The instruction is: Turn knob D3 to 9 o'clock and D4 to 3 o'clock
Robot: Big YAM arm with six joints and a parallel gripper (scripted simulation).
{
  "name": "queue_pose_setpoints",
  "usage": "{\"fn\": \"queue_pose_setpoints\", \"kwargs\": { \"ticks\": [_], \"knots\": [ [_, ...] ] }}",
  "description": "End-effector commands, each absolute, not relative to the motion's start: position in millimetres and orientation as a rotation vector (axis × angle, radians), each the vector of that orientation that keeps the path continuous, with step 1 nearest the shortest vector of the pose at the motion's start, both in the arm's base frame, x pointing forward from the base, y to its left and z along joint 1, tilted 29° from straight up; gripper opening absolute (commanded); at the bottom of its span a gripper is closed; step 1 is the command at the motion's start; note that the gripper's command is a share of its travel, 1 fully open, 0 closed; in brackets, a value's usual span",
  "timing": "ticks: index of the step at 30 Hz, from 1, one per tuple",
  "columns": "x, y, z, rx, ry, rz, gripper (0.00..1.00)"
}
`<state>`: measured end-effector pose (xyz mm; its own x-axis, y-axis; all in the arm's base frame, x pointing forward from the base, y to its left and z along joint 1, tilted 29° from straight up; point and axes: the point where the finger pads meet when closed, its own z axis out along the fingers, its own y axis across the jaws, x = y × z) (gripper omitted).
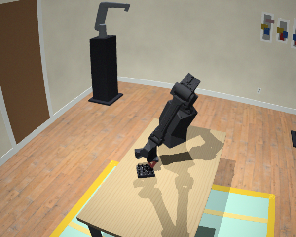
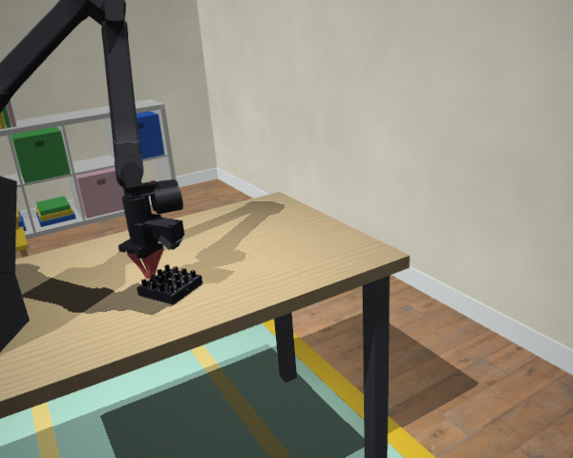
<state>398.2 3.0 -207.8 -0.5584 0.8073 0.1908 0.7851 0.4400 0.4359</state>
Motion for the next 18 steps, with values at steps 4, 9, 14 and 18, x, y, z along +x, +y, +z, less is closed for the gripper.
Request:
{"fn": "queue_pose_setpoints", "kwargs": {
  "ticks": [4, 9, 14, 18],
  "knots": [
    [405.6, 0.7, -205.0, 1.279, 2.665, 0.747, 0.08],
    [405.7, 0.8, -204.9, 1.151, 2.701, 0.735, 0.08],
    [405.7, 0.8, -204.9, 1.064, 2.722, 0.727, 0.08],
    [405.8, 0.9, -204.8, 0.935, 2.749, 0.714, 0.08]
  ]
}}
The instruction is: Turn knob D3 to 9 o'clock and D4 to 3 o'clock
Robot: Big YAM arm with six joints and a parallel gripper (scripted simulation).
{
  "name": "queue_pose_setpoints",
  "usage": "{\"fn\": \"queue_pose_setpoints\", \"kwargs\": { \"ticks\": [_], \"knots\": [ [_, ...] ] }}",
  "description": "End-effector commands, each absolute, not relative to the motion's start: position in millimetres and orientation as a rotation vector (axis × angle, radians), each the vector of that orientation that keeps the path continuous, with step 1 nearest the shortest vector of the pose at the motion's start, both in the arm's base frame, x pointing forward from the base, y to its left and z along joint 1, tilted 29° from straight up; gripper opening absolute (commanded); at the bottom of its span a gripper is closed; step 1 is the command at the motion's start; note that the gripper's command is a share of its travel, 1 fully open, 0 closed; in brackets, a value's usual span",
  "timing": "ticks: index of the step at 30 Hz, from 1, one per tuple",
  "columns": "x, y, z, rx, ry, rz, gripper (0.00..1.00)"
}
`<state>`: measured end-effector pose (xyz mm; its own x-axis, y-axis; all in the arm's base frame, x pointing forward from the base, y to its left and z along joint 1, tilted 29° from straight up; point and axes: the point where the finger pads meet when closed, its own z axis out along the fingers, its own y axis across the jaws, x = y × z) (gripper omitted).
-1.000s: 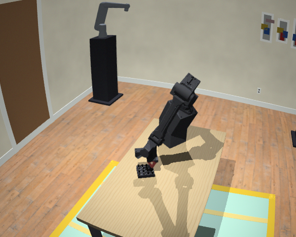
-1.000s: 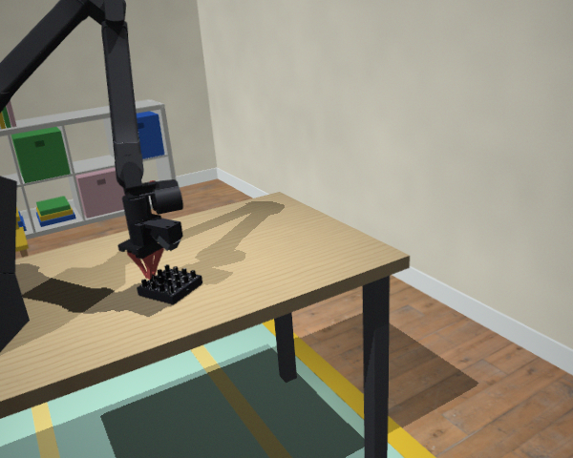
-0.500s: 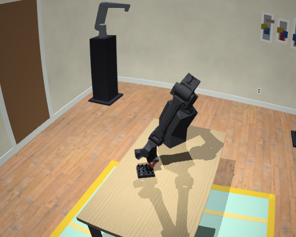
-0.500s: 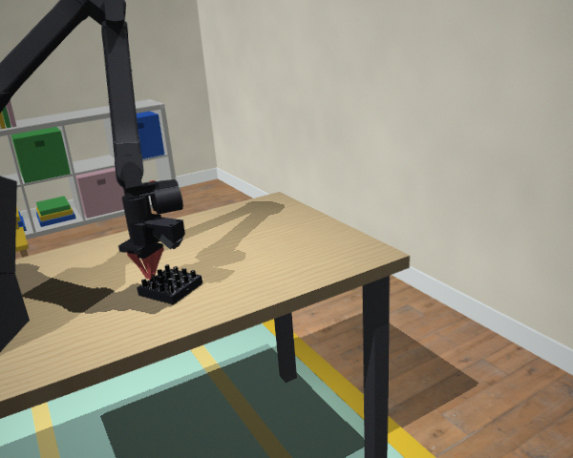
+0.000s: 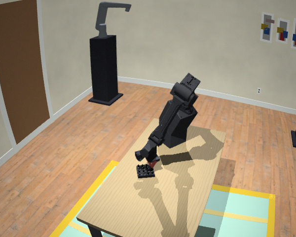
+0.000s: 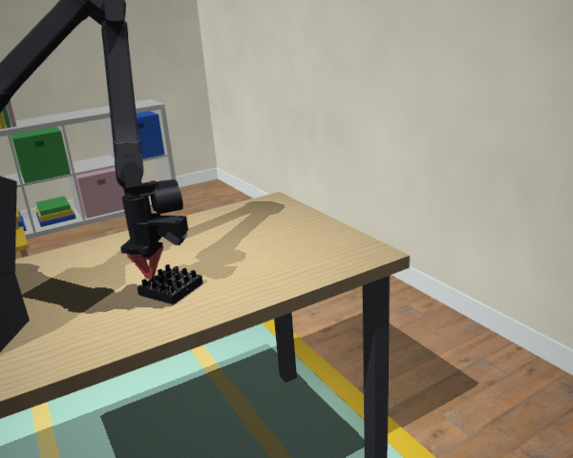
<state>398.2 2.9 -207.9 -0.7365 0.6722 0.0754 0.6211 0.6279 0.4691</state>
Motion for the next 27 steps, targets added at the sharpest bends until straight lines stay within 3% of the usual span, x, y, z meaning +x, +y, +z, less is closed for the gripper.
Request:
{"fn": "queue_pose_setpoints", "kwargs": {
  "ticks": [1, 27],
  "knots": [
    [405.8, 0.9, -204.8, 0.902, 2.755, 0.71, 0.08],
    [406.0, 1.2, -204.5, 0.082, 2.792, 0.595, 0.08]
  ]
}}
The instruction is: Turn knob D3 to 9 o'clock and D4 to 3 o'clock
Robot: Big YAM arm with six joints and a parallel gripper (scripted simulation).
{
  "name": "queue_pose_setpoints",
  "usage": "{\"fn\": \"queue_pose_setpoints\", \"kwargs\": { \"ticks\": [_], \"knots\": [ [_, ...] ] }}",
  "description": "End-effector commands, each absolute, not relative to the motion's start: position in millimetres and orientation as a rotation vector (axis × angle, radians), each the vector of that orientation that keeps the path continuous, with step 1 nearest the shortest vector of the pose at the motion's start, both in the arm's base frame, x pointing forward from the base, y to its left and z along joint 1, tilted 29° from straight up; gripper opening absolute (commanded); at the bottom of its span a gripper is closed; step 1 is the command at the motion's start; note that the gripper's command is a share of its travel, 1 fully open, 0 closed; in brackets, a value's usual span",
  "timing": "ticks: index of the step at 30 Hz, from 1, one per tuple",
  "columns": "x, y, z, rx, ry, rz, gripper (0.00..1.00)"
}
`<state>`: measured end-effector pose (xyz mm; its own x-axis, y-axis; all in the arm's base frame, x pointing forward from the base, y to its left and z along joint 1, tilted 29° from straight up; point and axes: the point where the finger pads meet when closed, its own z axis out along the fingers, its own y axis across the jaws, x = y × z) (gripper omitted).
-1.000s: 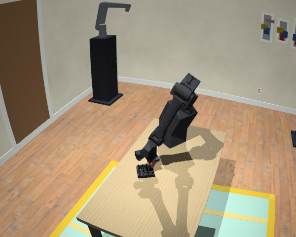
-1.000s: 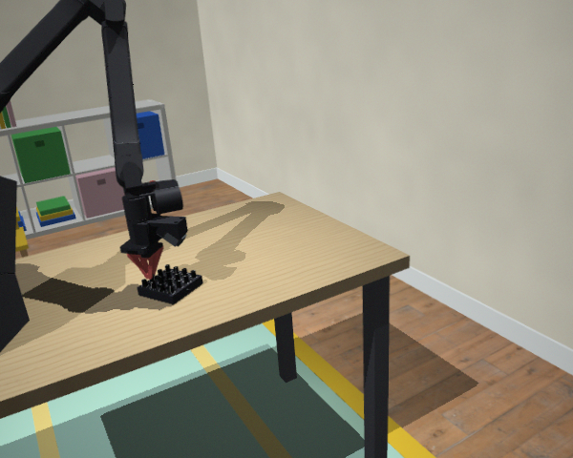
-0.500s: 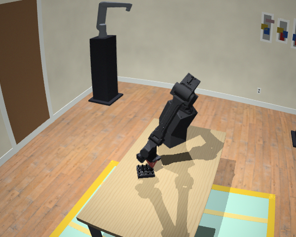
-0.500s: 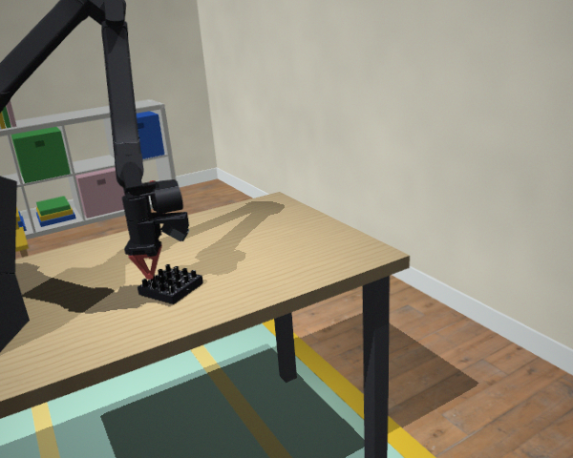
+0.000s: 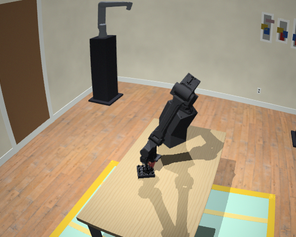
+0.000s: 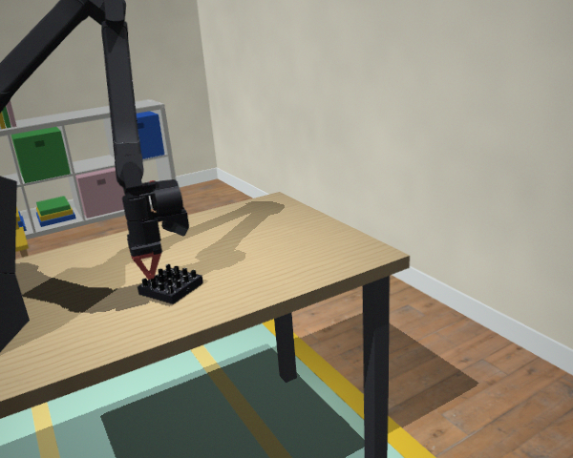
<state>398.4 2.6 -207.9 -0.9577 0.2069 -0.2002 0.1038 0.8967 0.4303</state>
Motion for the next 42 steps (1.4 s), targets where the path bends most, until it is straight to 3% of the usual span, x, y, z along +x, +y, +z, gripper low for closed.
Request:
{"fn": "queue_pose_setpoints", "kwargs": {
  "ticks": [1, 16, 42],
  "knots": [
    [406.0, 1.2, -204.5, 0.082, 2.792, 0.595, 0.08],
    [405.5, 1.5, -204.6, -0.397, 2.714, 0.508, 0.08],
    [405.3, 1.6, -204.7, -0.739, 2.608, 0.434, 0.08]
  ]
}}
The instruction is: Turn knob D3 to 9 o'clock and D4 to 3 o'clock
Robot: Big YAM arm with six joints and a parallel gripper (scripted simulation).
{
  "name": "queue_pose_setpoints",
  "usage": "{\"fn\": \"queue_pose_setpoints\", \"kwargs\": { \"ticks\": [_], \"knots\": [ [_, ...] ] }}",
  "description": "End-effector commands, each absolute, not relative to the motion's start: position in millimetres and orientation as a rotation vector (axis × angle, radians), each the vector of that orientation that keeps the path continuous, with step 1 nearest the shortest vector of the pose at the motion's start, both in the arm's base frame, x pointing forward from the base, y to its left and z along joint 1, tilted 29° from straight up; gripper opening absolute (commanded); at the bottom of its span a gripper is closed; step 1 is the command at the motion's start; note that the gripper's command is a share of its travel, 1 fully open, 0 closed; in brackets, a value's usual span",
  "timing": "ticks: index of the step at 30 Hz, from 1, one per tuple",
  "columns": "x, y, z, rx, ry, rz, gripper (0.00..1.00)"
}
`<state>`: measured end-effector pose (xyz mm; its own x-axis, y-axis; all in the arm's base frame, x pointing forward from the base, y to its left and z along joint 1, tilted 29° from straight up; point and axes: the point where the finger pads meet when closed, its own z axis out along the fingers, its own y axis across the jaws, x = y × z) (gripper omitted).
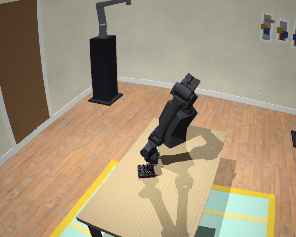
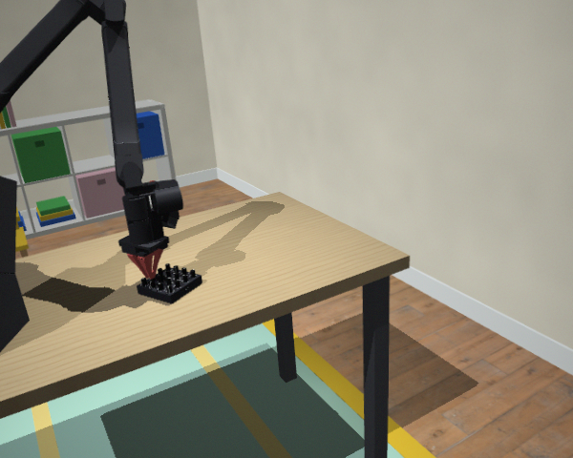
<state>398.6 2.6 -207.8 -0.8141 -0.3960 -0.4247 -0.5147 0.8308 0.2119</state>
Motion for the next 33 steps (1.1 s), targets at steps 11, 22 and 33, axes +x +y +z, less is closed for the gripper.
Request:
{"fn": "queue_pose_setpoints", "kwargs": {
  "ticks": [11, 22, 33],
  "knots": [
    [405.3, 1.7, -204.7, -0.764, 2.598, 0.429, 0.08],
    [405.3, 1.7, -204.7, -0.765, 2.598, 0.428, 0.08],
    [405.3, 1.5, -204.8, -0.763, 2.599, 0.428, 0.19]
  ]
}}
